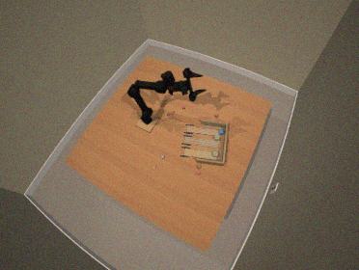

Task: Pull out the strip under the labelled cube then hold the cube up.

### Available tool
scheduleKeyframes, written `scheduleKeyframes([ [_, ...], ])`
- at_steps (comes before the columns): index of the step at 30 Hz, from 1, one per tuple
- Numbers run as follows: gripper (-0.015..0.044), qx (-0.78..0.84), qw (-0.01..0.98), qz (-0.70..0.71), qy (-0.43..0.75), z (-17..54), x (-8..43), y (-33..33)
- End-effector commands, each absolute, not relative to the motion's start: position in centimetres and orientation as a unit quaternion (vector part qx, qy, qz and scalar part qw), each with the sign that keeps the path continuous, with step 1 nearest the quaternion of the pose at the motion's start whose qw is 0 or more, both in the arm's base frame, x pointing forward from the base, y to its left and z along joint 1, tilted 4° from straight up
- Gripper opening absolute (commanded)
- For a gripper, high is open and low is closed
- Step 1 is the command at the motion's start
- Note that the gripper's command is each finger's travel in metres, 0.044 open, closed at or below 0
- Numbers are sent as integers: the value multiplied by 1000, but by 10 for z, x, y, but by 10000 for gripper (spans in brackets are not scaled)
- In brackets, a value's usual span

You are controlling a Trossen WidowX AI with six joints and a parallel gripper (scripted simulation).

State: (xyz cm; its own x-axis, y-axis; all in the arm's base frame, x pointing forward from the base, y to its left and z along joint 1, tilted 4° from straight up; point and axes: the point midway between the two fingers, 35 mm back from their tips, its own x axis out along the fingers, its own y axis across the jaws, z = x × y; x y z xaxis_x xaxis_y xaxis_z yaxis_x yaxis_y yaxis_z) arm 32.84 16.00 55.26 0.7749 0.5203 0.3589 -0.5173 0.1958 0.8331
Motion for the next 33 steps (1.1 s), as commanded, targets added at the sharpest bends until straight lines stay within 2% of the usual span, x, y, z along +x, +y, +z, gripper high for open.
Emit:
scheduleKeyframes([
  [1,400,535,777,333,2,550,329,159],
  [13,400,253,944,180,112,381,330,113],
  [24,400,-2,958,132,255,239,288,69],
  [33,400,-15,955,132,264,231,285,67],
])
